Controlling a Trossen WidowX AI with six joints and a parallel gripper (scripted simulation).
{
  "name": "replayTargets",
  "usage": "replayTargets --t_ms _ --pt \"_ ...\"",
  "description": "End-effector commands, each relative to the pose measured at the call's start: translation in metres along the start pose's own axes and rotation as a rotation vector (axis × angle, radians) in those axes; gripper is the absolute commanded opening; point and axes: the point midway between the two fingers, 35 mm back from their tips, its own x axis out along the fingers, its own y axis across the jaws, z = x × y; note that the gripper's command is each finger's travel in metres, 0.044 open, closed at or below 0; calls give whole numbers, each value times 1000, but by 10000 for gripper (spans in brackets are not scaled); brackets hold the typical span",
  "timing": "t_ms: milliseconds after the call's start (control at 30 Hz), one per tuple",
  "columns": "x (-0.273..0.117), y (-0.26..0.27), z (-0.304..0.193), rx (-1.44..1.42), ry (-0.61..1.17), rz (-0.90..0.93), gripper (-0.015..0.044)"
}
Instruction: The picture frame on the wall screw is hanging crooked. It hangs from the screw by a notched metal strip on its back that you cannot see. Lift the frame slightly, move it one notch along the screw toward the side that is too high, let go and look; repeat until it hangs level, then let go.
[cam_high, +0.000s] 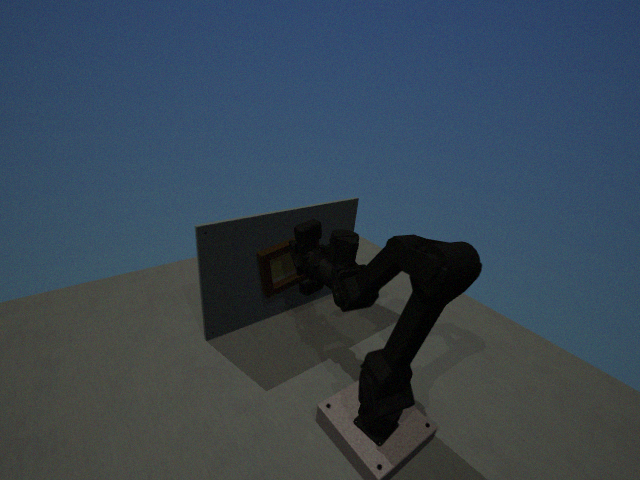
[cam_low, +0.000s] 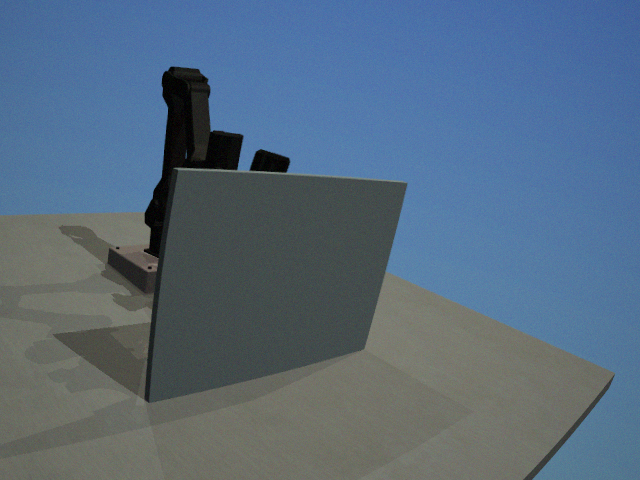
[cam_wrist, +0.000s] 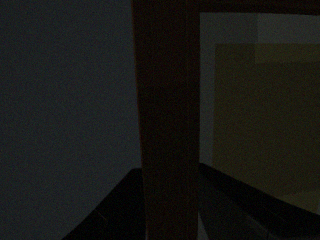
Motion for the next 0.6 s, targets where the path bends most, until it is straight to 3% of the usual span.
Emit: replayTargets --t_ms 0,567 --pt "1 6 4 -1 -3 19 0" --pt "2 3 4 -1 -3 19 0"
